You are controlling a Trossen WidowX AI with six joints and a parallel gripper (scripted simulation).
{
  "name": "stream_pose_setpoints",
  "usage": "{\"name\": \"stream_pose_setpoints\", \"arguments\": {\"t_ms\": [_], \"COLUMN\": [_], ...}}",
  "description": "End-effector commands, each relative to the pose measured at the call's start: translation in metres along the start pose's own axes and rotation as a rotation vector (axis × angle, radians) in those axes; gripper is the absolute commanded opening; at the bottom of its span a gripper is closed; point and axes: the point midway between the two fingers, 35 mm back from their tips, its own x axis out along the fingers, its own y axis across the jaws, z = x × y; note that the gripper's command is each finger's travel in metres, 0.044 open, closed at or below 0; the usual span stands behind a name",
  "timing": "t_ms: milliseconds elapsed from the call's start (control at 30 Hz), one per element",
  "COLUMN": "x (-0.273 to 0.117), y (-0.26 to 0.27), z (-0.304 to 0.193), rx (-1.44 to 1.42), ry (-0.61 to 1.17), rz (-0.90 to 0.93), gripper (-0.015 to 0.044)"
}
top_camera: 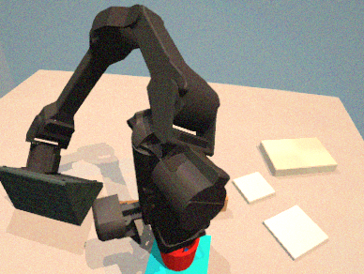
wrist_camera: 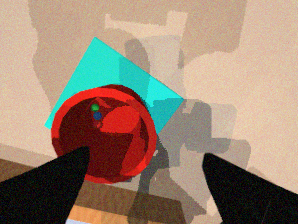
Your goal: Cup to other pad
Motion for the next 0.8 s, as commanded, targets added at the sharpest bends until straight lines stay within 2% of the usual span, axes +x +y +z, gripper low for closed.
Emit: {"name": "stream_pose_setpoints", "arguments": {"t_ms": [0, 600, 767], "x": [-0.006, -0.061, -0.058], "y": [0.0, 0.001, 0.0], "z": [0.001, 0.001, 0.001], "rx": [-0.002, -0.007, -0.001], "ry": [-0.001, -0.004, -0.006], "rz": [-0.002, -0.006, -0.001], "gripper": [0.044, 0.044, 0.044]}}
